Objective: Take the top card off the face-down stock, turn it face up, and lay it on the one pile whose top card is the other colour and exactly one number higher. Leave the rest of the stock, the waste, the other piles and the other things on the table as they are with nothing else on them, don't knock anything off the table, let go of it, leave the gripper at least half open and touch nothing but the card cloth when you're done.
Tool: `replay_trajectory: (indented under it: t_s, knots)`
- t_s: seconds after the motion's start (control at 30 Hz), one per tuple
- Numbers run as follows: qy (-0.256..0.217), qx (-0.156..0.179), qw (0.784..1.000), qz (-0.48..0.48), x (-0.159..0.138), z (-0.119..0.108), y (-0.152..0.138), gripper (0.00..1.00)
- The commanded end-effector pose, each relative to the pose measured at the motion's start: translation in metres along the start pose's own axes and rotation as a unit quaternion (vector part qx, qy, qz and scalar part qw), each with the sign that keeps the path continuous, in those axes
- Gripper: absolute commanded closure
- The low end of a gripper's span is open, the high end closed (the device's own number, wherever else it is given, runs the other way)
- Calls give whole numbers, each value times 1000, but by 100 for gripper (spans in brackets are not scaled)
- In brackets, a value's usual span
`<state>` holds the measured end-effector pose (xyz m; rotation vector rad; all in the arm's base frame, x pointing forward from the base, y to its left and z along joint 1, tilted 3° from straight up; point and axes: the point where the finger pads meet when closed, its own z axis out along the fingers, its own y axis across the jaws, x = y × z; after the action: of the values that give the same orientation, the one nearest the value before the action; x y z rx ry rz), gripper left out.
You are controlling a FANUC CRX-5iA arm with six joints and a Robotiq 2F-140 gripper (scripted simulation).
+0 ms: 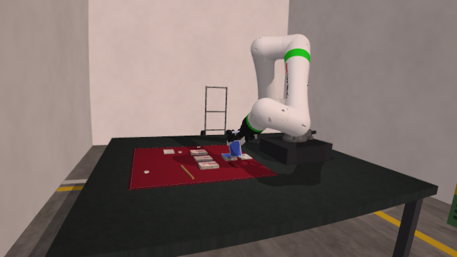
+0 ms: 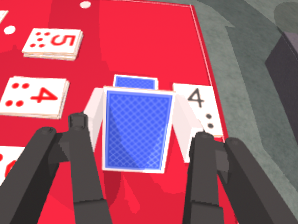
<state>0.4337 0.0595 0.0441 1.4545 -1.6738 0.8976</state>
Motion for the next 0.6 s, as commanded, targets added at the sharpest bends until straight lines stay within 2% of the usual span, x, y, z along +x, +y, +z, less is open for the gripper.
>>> replay_trajectory:
  t_s: [0.0, 0.27, 0.33, 0.57]
  knots:
    - [21, 0, 1000, 0, -1, 0, 0, 59]
    - [118, 0, 993, 0, -8, 1, 0, 59]
    - [118, 0, 993, 0, -8, 1, 0, 59]
    - [182, 0, 983, 0, -12, 2, 0, 59]
